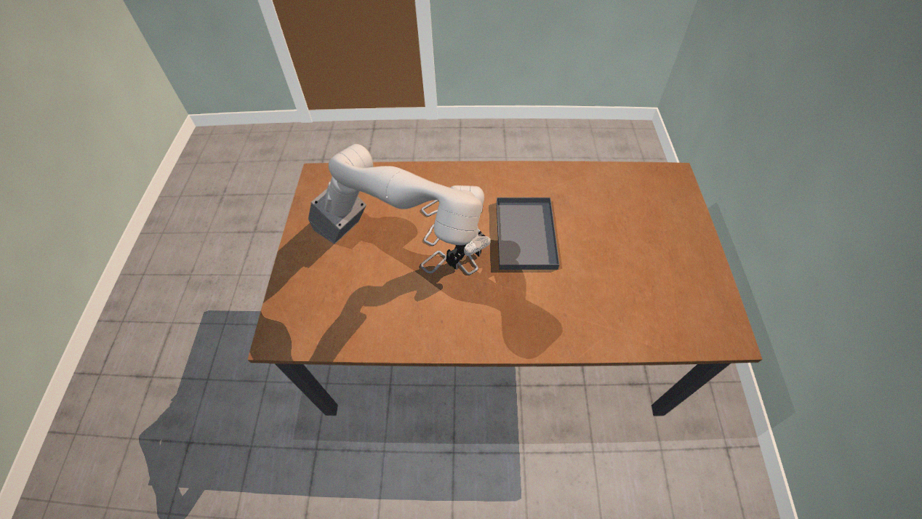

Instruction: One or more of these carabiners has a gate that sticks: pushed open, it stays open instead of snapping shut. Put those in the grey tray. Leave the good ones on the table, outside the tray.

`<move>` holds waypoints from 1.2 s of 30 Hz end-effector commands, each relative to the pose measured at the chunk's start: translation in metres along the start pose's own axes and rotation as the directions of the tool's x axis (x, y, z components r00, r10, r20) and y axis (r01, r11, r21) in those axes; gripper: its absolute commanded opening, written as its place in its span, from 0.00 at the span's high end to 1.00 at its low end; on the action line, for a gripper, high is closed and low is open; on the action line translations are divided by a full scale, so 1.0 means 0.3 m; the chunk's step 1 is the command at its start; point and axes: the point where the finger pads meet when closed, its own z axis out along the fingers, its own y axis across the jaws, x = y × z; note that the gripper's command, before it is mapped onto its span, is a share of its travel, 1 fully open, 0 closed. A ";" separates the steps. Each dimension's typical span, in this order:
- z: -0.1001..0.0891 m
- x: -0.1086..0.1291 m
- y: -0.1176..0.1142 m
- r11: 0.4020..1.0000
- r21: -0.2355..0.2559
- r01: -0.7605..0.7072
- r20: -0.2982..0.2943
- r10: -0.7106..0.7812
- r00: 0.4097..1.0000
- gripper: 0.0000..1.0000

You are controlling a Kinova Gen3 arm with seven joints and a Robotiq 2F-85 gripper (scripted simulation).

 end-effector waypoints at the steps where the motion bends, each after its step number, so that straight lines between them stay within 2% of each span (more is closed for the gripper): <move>1: 0.003 0.006 0.001 1.000 0.000 -0.004 0.002 0.004 1.000 0.00; 13: 0.003 0.006 0.001 1.000 0.000 -0.004 0.002 0.004 1.000 0.00; 14: 0.003 0.006 0.001 1.000 0.000 -0.004 0.002 0.004 1.000 0.25; 36: 0.003 0.006 0.000 1.000 0.000 -0.003 0.002 0.003 1.000 0.25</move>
